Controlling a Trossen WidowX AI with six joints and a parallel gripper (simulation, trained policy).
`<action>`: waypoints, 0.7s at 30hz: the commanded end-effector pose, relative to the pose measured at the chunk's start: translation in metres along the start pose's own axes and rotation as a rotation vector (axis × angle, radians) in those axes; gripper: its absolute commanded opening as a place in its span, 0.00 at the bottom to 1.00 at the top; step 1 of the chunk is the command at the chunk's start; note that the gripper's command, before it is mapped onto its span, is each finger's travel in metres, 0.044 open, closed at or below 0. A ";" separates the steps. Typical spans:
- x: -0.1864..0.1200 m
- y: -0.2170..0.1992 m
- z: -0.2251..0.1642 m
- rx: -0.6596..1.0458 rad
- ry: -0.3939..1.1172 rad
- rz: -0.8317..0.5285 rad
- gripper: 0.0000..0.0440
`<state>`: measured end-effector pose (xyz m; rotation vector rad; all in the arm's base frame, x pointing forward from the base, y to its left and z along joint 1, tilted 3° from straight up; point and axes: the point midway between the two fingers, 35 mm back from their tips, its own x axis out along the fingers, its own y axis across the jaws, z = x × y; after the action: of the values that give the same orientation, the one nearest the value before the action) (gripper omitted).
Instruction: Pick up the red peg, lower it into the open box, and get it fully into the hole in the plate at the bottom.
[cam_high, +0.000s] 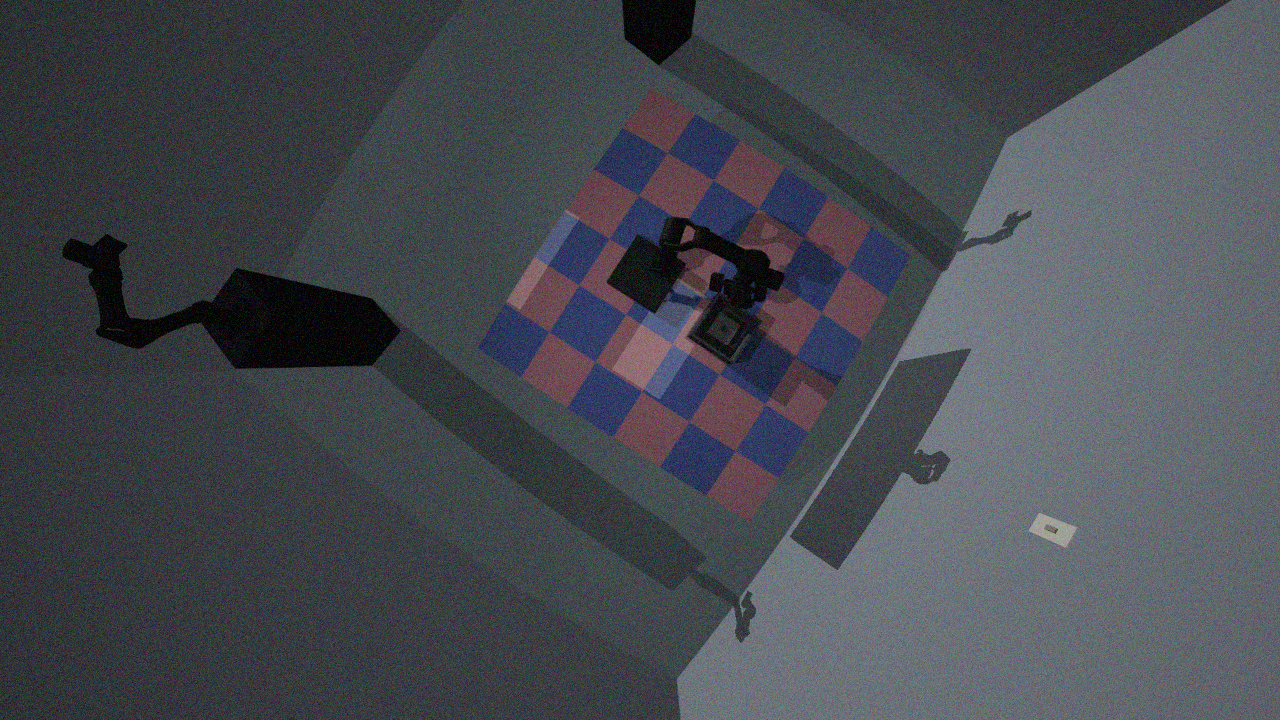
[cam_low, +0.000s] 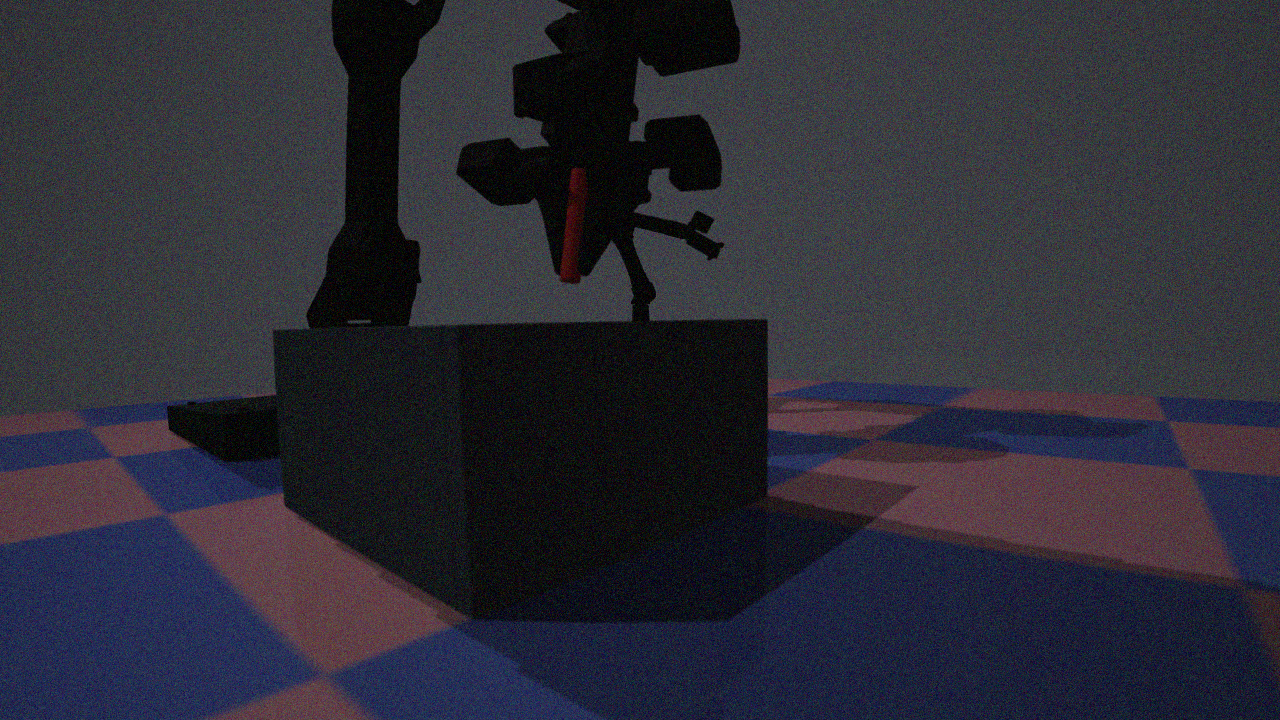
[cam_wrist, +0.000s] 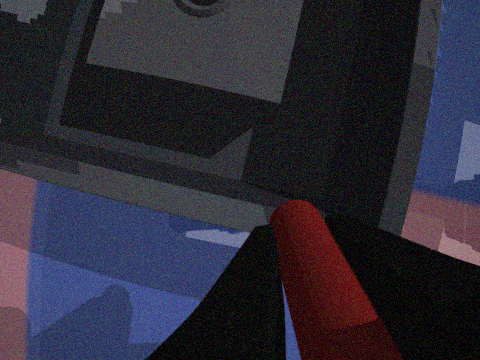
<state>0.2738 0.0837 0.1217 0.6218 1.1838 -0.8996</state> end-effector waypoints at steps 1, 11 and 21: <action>0.006 0.005 0.022 0.027 -0.013 0.009 0.00; 0.033 0.011 0.065 0.035 -0.003 0.021 0.00; 0.062 0.011 0.086 -0.039 0.052 0.038 0.01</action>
<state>0.3308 0.0087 0.0926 0.6464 1.2069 -0.8615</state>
